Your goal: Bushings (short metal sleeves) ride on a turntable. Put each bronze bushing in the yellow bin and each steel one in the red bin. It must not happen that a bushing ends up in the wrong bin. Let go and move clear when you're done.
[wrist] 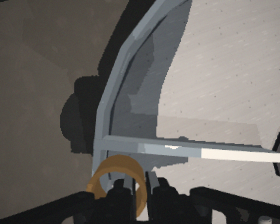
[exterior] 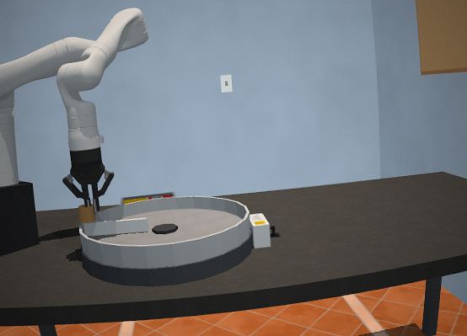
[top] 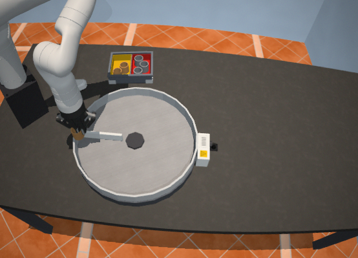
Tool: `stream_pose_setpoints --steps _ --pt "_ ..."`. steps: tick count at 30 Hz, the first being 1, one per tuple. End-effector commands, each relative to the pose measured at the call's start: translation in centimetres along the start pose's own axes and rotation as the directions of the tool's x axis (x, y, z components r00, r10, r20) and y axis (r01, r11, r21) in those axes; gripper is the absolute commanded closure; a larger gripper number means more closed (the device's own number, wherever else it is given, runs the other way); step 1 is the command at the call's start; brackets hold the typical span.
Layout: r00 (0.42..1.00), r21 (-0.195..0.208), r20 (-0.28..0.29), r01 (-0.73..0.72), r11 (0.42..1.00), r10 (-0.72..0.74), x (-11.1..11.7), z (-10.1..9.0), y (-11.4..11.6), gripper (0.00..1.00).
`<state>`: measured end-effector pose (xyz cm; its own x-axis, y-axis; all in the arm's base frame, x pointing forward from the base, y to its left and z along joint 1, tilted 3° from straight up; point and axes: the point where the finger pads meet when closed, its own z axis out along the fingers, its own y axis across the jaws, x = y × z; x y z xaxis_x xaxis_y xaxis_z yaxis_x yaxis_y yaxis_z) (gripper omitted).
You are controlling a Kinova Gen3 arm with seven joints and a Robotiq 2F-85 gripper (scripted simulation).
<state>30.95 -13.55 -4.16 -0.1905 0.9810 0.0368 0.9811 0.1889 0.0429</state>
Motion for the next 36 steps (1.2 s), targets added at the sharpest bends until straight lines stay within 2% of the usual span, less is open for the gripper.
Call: stream_pose_setpoints --steps 1,7,12,15,22,32,34,36 --pt "1.000 -0.004 0.001 0.000 1.000 0.000 0.0 -0.2 0.1 1.00" --pt "1.000 -0.004 0.001 0.000 1.000 0.000 0.0 -0.2 0.1 1.00" --pt "1.000 -0.004 0.001 0.000 1.000 0.000 0.0 -2.2 0.1 1.00" --pt "1.000 -0.004 0.001 0.000 1.000 0.000 0.0 -2.2 0.1 1.00" --pt "1.000 -0.004 0.001 0.000 1.000 0.000 0.0 -4.2 0.1 1.00" --pt "1.000 -0.004 0.001 0.000 1.000 0.000 0.0 -4.2 0.1 1.00" --pt "1.000 -0.003 0.001 0.000 1.000 0.000 2.0 -4.2 0.6 1.00" --pt "1.000 -0.003 0.001 0.000 1.000 0.000 2.0 -4.2 0.6 1.00"
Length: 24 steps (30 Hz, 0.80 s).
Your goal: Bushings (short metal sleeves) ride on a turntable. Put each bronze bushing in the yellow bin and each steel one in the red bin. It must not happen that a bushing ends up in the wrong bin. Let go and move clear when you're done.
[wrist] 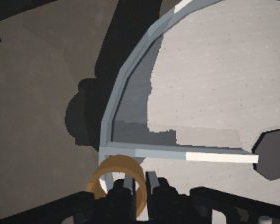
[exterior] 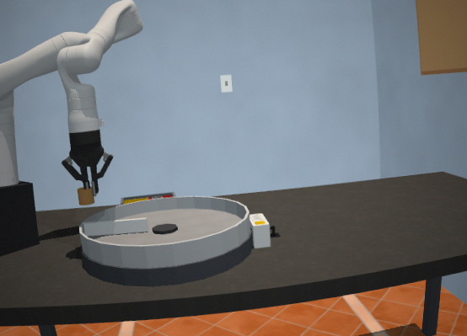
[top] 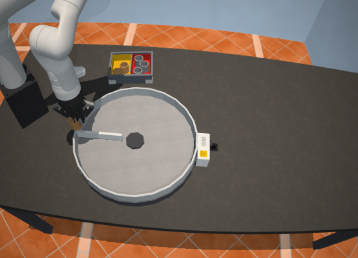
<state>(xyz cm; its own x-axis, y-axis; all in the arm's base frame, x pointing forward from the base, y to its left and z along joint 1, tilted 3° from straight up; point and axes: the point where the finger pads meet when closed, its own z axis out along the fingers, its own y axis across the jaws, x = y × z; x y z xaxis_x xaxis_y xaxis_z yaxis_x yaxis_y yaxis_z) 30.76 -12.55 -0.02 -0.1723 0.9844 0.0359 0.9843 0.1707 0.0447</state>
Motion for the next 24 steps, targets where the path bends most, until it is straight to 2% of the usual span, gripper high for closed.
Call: stream_pose_setpoints --steps 1,3,6,11,17,22,24 --pt "1.000 -0.001 -0.001 0.018 1.000 -0.018 1.9 -0.1 0.6 1.00" --pt "1.000 -0.001 -0.001 0.018 1.000 -0.018 4.0 -0.1 1.1 1.00" --pt "1.000 -0.001 -0.001 0.018 1.000 -0.018 4.0 -0.1 1.1 1.00" --pt "1.000 -0.001 -0.001 0.018 1.000 -0.018 9.2 -0.1 2.4 1.00" --pt "1.000 -0.001 -0.001 0.018 1.000 -0.018 9.2 -0.1 2.4 1.00" --pt "1.000 -0.001 -0.001 0.018 1.000 -0.018 14.5 -0.1 3.6 1.00" --pt "1.000 -0.001 -0.001 0.018 1.000 -0.018 14.5 -0.1 3.6 1.00"
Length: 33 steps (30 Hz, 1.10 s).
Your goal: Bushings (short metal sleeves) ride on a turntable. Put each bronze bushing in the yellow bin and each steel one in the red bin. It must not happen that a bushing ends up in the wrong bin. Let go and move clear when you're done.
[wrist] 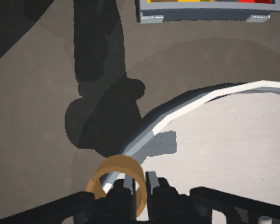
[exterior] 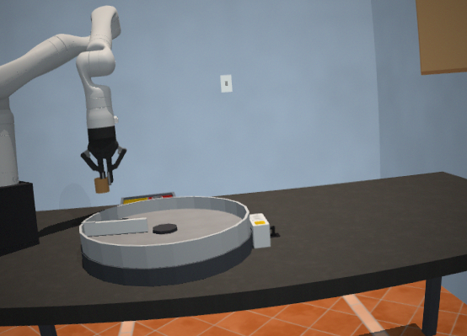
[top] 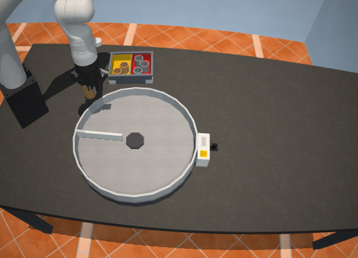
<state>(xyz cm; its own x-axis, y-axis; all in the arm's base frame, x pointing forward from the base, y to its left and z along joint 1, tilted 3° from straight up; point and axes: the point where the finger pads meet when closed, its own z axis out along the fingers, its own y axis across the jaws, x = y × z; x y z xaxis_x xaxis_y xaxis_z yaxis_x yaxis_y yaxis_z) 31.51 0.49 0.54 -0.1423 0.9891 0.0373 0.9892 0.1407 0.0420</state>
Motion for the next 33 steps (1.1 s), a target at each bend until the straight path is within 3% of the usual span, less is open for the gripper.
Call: stream_pose_setpoints --steps 1,6,12,17,20,25,30,33 --pt "0.999 -0.003 -0.001 0.049 0.999 -0.049 1.8 -0.1 0.5 1.00" --pt "0.999 -0.003 -0.001 0.048 0.999 -0.048 7.0 -0.1 1.6 1.00" --pt "0.999 -0.003 -0.001 0.049 0.999 -0.049 7.0 -0.1 1.6 1.00" --pt "0.999 -0.003 -0.001 0.049 0.999 -0.049 12.3 -0.1 2.7 1.00" --pt "0.999 -0.003 -0.001 0.049 0.999 -0.049 12.3 -0.1 2.7 1.00" --pt "0.999 -0.003 -0.001 0.049 0.999 -0.049 17.5 -0.2 3.7 1.00" --pt "0.999 -0.003 -0.001 0.049 0.999 -0.049 17.5 -0.2 3.7 1.00" --pt "0.999 -0.003 -0.001 0.049 0.999 -0.049 20.7 -0.2 4.4 1.00"
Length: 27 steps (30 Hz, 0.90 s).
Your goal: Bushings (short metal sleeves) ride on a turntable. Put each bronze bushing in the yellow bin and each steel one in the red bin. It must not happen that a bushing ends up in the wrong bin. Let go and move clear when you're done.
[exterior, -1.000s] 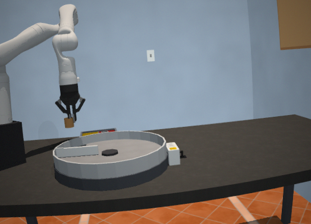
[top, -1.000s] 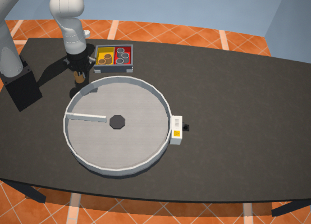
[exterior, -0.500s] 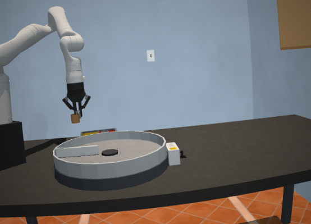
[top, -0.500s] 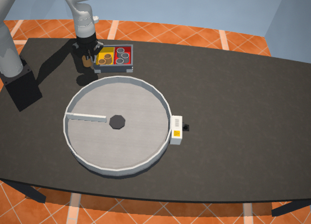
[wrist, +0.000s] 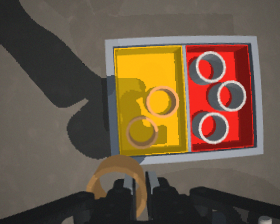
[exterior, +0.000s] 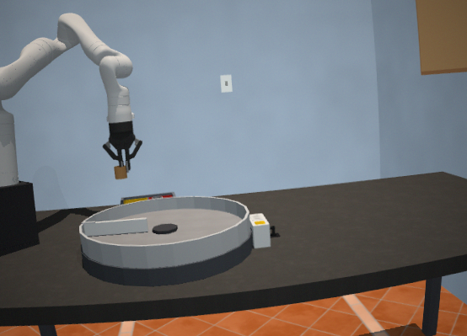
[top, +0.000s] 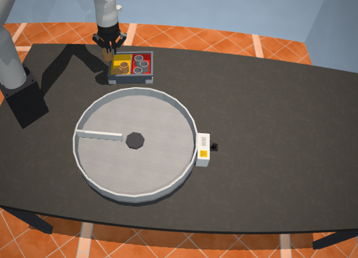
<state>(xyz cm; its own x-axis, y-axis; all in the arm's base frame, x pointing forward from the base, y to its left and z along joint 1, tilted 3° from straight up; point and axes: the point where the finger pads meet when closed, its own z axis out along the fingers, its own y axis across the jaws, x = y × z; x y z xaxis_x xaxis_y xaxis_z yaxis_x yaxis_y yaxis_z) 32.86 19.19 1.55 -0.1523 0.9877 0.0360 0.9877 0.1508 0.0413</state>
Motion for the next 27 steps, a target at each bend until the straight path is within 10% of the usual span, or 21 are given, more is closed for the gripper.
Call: stream_pose_setpoints --steps 1,12,27 --pt "0.999 -0.004 -0.002 0.039 0.999 -0.039 3.4 0.0 0.6 1.00" --pt "0.999 -0.004 -0.002 0.039 0.999 -0.039 9.7 0.0 2.0 1.00" --pt "0.999 -0.004 -0.003 0.039 0.999 -0.039 9.7 0.0 2.0 1.00"
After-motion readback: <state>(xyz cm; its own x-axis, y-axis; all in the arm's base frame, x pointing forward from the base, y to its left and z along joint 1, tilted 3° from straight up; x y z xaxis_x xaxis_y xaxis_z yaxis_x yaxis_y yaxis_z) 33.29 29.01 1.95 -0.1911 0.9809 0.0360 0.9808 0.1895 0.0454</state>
